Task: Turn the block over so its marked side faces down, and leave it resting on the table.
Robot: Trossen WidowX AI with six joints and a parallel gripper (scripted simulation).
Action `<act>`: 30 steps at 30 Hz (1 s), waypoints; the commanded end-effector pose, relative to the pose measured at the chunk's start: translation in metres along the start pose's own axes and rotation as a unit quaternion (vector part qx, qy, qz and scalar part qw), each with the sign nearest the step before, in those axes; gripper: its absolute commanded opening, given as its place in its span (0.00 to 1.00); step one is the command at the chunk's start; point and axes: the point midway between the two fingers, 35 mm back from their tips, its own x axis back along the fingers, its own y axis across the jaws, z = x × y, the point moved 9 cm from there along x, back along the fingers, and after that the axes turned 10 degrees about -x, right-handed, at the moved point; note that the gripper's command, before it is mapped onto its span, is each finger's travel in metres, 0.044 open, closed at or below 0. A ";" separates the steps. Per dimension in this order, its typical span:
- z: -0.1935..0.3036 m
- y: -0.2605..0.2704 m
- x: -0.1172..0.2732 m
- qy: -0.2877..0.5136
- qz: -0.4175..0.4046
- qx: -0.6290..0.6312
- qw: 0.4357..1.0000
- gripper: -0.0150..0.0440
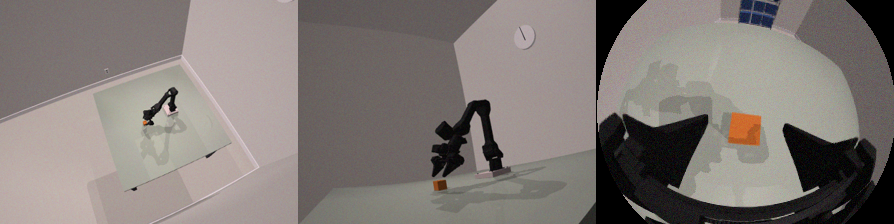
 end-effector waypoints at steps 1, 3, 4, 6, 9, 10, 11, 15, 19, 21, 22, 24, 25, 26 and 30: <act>-0.020 0.000 0.042 0.073 0.009 -0.010 0.997 1.00; -0.020 0.000 0.042 0.073 0.009 -0.010 0.997 1.00; -0.020 0.000 0.042 0.073 0.009 -0.010 0.997 1.00; -0.020 0.000 0.042 0.073 0.009 -0.010 0.997 1.00; -0.020 0.000 0.042 0.073 0.009 -0.010 0.997 1.00; -0.020 0.000 0.042 0.073 0.009 -0.010 0.997 1.00; -0.021 0.000 0.042 0.075 0.009 -0.009 0.997 1.00; -0.042 0.004 0.036 0.127 0.019 -0.009 0.992 1.00; -0.065 0.008 0.029 0.190 0.031 -0.009 0.981 1.00; -0.076 0.010 0.026 0.222 0.036 -0.010 0.974 1.00; -0.080 0.011 0.024 0.238 0.038 -0.010 0.971 1.00; -0.089 0.012 0.021 0.269 0.043 -0.010 0.962 1.00; -0.094 0.013 0.019 0.285 0.045 -0.010 0.958 1.00; -0.098 0.014 0.018 0.300 0.047 -0.009 0.953 1.00; -0.103 0.015 0.016 0.323 0.050 -0.008 0.945 1.00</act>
